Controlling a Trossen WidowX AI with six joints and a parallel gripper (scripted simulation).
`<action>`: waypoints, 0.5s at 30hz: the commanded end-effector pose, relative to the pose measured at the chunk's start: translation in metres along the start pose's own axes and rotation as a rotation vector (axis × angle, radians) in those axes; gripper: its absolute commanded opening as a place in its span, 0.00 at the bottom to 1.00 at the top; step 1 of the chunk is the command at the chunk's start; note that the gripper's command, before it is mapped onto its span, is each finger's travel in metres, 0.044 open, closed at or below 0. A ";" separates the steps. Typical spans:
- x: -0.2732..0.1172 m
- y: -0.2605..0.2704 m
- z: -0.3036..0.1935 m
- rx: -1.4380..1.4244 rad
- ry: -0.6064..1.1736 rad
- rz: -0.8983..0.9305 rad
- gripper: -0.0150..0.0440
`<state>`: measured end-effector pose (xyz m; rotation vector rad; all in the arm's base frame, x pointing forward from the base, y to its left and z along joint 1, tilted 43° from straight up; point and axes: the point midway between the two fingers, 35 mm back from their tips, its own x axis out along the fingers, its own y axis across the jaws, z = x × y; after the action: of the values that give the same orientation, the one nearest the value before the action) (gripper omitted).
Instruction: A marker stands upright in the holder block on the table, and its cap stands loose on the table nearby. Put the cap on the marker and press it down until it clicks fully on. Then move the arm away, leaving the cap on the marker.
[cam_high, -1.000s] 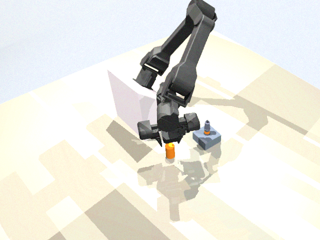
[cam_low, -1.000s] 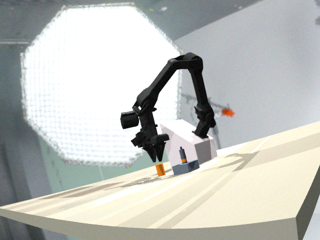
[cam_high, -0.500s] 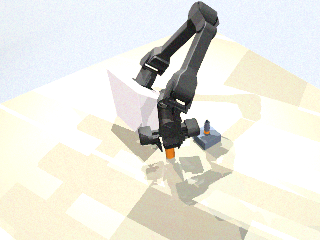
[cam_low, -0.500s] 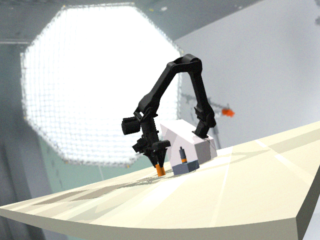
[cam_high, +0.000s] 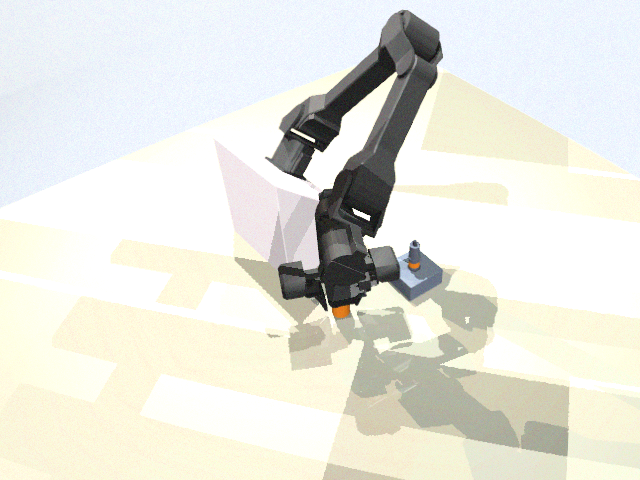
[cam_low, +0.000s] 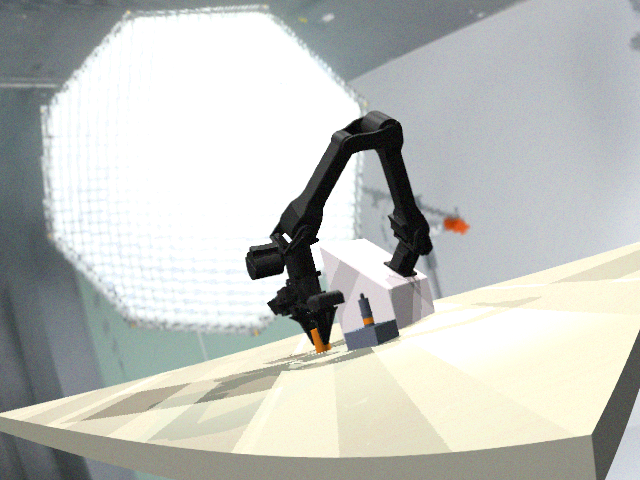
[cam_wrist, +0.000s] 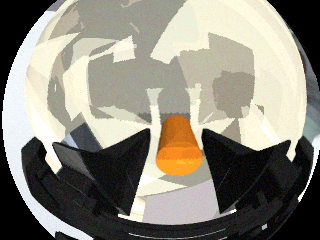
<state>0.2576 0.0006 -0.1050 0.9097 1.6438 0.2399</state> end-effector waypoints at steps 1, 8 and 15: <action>0.003 0.000 -0.003 0.010 0.006 0.005 0.51; 0.003 -0.001 -0.003 0.010 0.006 0.005 0.40; -0.007 -0.001 -0.001 0.010 0.005 0.004 0.25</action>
<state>0.2545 0.0011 -0.1050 0.9232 1.6530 0.2350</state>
